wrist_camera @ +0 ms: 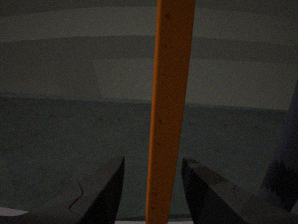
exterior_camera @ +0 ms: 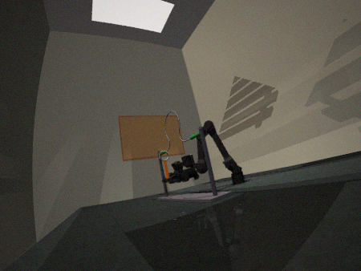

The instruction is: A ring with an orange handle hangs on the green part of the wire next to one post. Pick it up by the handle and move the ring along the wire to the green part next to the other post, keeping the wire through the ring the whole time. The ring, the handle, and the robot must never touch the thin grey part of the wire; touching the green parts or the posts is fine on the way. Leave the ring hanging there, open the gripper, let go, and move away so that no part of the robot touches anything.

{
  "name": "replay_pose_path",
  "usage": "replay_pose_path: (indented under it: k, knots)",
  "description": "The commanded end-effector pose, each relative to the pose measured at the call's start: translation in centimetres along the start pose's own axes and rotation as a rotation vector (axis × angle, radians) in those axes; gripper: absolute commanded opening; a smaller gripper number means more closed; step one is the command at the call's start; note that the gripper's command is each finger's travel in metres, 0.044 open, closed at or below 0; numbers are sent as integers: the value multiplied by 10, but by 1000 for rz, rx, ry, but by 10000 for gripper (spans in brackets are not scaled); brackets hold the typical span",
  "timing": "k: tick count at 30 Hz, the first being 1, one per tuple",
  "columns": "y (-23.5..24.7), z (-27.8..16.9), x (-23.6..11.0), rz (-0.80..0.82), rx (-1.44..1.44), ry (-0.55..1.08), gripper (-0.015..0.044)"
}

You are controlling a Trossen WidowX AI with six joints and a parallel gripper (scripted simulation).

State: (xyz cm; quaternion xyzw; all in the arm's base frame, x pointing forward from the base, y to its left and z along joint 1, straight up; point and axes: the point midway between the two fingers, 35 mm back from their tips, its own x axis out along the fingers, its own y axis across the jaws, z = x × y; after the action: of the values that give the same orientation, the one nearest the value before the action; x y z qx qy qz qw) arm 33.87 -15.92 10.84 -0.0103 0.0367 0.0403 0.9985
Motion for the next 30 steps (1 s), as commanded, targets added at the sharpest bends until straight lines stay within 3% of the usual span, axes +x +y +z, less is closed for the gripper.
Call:
replay_pose_path:
  k: [1, 5, 17, 30]
  knots:
    - [-1, 0, 0, -3, 4, -1, 160]
    - [-1, 0, 0, -3, 4, -1, 160]
    - [0, 0, 0, 0, 0, 0, -150]
    - [0, 6, 0, -3, 1, 0, -150]
